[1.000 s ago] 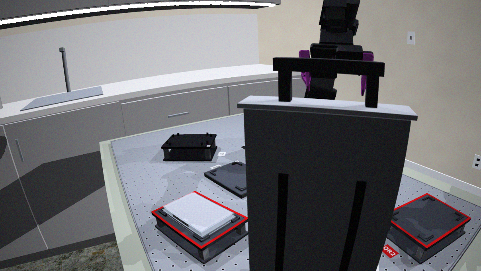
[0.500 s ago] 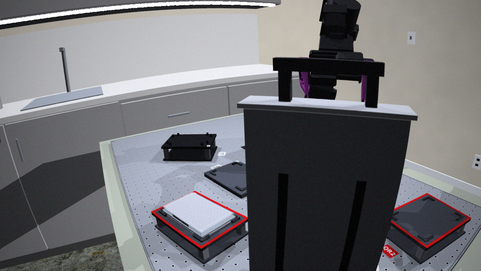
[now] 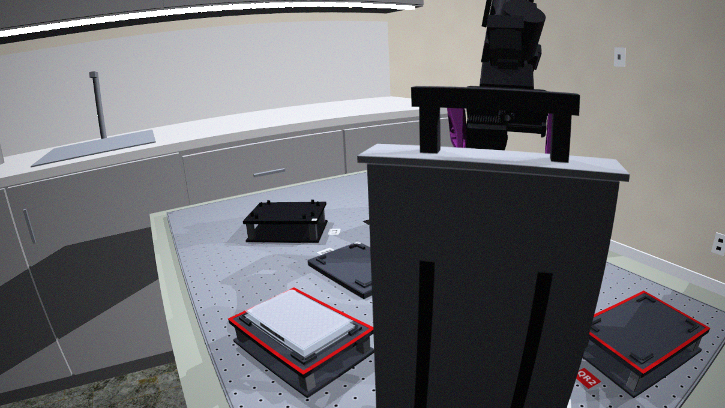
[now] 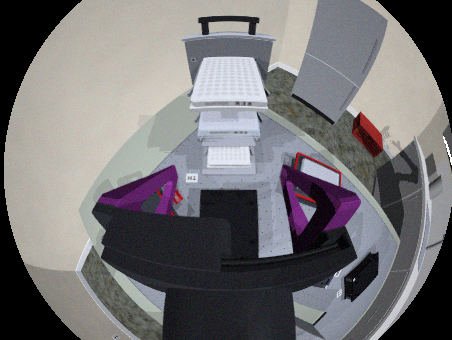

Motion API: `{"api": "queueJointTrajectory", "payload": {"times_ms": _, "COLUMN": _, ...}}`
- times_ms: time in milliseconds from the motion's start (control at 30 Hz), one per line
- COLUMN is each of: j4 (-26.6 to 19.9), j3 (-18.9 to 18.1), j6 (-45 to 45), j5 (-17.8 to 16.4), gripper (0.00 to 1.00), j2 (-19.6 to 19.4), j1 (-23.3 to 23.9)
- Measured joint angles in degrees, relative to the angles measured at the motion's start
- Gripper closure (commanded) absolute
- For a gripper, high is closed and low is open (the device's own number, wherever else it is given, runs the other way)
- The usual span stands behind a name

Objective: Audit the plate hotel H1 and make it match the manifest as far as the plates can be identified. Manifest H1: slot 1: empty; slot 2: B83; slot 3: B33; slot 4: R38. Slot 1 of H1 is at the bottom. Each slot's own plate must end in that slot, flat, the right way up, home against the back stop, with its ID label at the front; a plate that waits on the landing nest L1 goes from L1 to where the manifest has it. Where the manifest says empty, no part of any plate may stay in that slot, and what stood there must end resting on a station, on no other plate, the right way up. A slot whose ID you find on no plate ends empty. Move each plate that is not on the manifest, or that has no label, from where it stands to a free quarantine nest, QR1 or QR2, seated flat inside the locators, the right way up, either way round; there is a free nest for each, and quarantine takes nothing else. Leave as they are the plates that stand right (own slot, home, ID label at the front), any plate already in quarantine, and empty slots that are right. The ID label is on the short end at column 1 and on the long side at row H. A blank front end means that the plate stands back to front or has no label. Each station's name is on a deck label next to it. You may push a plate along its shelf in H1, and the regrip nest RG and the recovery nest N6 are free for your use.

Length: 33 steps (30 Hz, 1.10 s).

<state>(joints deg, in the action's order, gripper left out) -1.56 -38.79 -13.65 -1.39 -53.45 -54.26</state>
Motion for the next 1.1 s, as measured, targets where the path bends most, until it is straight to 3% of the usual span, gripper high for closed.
{"api": "queueJointTrajectory", "payload": {"times_ms": 500, "j4": 4.96, "j3": 0.00, "j6": -0.11, "j5": 0.31, "gripper": 0.00, "j2": -5.07, "j1": -0.22}}
{"api": "queueJointTrajectory", "payload": {"times_ms": 1100, "j4": 5.79, "j3": 0.00, "j6": -0.11, "j5": 0.35, "gripper": 0.00, "j2": -5.11, "j1": -0.22}}
